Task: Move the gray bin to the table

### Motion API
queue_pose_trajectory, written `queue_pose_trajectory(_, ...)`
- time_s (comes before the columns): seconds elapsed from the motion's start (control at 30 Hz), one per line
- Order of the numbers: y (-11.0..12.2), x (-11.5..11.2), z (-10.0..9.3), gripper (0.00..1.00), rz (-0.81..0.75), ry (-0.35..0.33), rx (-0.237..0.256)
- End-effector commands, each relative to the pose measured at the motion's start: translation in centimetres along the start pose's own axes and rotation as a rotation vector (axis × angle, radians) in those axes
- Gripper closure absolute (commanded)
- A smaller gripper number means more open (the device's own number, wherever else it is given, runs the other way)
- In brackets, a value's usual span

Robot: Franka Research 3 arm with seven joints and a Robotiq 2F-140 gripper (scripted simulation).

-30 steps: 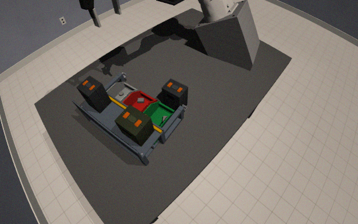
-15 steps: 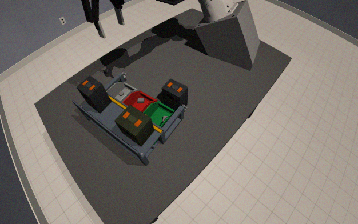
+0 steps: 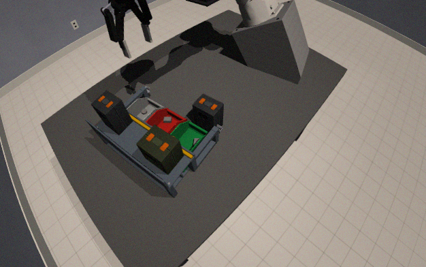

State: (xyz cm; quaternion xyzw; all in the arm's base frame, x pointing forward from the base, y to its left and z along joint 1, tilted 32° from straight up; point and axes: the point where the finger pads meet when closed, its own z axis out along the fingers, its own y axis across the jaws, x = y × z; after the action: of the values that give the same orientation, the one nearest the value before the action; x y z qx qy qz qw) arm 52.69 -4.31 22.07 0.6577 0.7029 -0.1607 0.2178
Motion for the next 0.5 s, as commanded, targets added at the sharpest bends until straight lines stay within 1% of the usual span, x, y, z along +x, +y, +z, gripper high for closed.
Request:
queue_pose_trajectory(0.0,0.3,0.0,0.0,0.43,-0.011,-0.001,-0.011)
queue_pose_trajectory(0.03,0.3,0.0,0.0,0.43,-0.011,-0.001,-0.011)
queue_pose_trajectory(0.07,0.1,0.0,1.0,0.43,-0.003,-0.001,-0.005)
queue_pose_trajectory(0.2,0.3,0.0,5.0,0.43,-0.011,-0.001,-0.011)
queue_pose_trajectory(0.47,0.3,0.0,5.0,0.43,-0.011,-0.001,-0.011)
